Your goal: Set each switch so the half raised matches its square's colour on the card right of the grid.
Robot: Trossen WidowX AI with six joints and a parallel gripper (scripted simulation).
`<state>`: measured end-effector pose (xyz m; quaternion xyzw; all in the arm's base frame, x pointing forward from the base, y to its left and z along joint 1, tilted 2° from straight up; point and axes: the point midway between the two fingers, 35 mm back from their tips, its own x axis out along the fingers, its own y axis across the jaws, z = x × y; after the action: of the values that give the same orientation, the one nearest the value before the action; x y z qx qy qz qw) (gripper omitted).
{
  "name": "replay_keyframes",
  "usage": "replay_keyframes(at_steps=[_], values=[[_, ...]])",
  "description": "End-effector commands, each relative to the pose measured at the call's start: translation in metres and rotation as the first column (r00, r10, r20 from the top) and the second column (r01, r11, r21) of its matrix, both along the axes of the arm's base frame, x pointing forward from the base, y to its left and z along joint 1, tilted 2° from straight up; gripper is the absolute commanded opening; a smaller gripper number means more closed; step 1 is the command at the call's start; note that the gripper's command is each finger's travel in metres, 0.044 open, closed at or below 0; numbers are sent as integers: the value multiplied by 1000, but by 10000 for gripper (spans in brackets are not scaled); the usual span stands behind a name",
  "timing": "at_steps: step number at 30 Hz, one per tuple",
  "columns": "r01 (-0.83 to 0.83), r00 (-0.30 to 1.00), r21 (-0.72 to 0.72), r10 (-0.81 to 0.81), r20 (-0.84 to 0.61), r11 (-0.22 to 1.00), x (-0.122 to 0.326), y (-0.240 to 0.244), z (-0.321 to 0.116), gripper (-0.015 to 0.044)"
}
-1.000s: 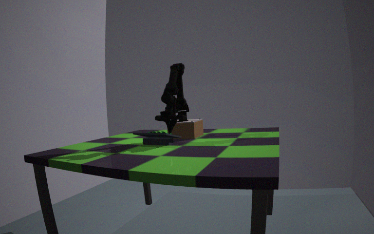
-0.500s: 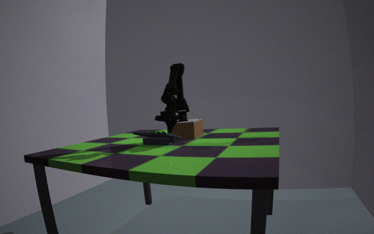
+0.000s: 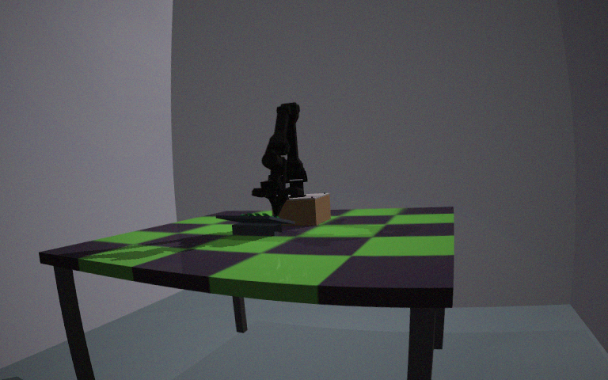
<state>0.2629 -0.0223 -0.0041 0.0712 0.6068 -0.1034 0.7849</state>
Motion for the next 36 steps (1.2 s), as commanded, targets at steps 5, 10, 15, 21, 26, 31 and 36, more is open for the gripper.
replay_keyframes(at_steps=[5, 10, 15, 21, 26, 31, 36], values=[[-3, 1000, 2, 3, 0, 1000, 0, 0, -2, 0], [-3, 1000, 2, 3, 0, 1000, 0, 0, -2, 0], [-3, 1000, 2, 3, 0, 1000, 1, 0, -3, 0], [-3, 1000, 2, 3, 0, 1000, 1, 0, -4, 0], [-1, 1000, -1, 1, 6, 1000, -2, 1, 12, 0], [-4, 1000, -4, 4, 24, 1000, -16, 5, 57, 0], [-4, 1000, -4, 4, 25, 1000, -17, 6, 59, 0]])
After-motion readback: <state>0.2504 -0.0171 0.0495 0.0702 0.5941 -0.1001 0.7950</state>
